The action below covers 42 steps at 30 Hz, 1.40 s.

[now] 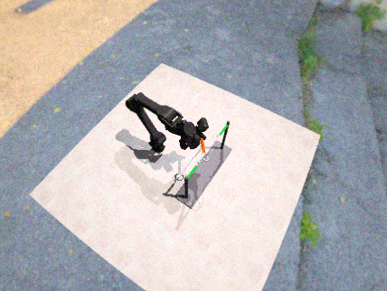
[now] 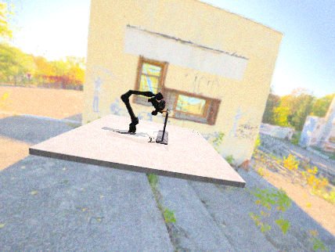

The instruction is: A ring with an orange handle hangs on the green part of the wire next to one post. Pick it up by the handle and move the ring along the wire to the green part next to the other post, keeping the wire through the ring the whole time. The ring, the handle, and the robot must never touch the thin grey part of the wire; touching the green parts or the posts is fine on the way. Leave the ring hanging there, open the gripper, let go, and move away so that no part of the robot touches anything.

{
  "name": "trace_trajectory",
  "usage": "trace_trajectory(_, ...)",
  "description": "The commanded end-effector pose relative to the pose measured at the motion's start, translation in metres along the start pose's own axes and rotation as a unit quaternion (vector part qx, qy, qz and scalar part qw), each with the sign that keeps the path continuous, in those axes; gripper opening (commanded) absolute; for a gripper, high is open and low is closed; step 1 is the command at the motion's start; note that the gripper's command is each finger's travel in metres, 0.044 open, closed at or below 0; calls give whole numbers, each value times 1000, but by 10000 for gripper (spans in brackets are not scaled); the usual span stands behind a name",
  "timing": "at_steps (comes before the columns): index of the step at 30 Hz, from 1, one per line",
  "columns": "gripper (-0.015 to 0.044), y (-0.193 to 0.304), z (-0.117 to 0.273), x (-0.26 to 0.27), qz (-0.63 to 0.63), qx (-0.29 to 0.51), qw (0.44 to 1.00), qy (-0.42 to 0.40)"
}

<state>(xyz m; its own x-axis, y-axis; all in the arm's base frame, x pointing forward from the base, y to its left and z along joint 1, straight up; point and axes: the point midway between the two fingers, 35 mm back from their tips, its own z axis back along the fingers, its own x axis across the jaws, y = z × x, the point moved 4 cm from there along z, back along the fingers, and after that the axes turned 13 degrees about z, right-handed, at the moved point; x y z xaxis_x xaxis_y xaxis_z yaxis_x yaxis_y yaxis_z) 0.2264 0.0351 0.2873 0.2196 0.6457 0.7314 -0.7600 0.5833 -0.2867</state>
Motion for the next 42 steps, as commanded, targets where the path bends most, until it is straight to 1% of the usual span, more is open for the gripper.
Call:
trace_trajectory(1,-150,-5,7,10,-26,21,999,-24)
trace_trajectory(11,-150,-9,9,20,-30,21,999,-28)
trace_trajectory(19,-150,-9,10,19,15,28,999,6)
trace_trajectory(31,-150,-9,12,3,150,49,981,109)
trace_trajectory(42,-150,-13,18,-16,287,69,932,209)
